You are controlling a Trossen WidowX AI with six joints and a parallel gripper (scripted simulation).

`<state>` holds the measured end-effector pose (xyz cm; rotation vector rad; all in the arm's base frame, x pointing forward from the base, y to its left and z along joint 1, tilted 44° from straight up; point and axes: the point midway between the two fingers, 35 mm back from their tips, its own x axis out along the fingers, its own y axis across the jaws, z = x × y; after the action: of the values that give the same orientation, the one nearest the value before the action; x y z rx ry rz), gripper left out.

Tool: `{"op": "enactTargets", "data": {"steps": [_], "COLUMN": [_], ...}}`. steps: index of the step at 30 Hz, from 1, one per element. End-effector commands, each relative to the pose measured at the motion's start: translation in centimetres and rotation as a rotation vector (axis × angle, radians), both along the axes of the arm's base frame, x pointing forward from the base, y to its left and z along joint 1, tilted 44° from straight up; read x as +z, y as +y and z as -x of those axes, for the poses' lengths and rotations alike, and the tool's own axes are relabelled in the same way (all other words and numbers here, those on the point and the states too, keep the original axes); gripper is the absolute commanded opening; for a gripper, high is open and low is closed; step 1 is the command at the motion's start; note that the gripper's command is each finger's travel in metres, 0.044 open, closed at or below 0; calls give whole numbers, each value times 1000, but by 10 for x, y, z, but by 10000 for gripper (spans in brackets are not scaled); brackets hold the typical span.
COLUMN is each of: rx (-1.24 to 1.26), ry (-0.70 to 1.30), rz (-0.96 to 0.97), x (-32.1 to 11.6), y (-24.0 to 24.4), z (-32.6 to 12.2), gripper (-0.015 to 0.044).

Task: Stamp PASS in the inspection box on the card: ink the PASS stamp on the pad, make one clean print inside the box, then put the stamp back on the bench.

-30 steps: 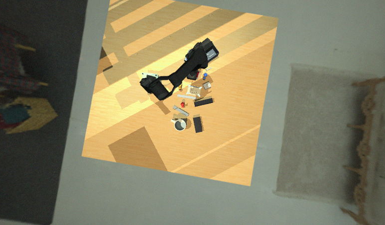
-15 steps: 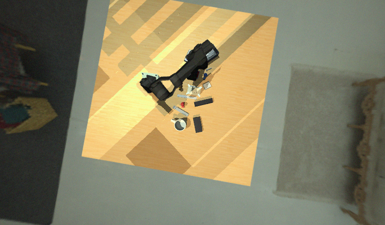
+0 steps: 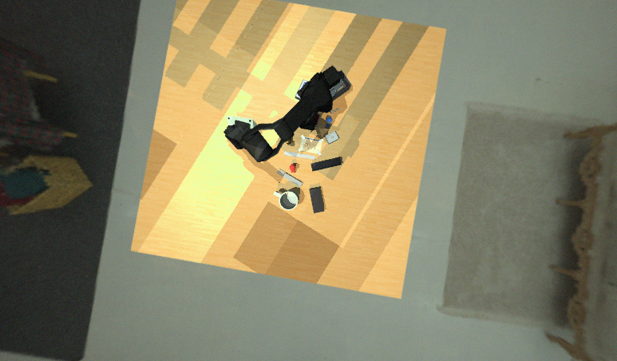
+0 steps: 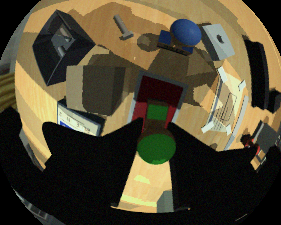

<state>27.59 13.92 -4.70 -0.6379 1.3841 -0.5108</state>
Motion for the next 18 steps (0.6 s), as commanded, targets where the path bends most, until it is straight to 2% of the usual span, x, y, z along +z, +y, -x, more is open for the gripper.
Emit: {"op": "enactTargets", "data": {"steps": [1,18], "rx": [3,0], "ry": [3,0], "rz": [7,8], "x": [-3,-10], "y": [-4,-11], "z": [1,0], "gripper": [0,0]}}
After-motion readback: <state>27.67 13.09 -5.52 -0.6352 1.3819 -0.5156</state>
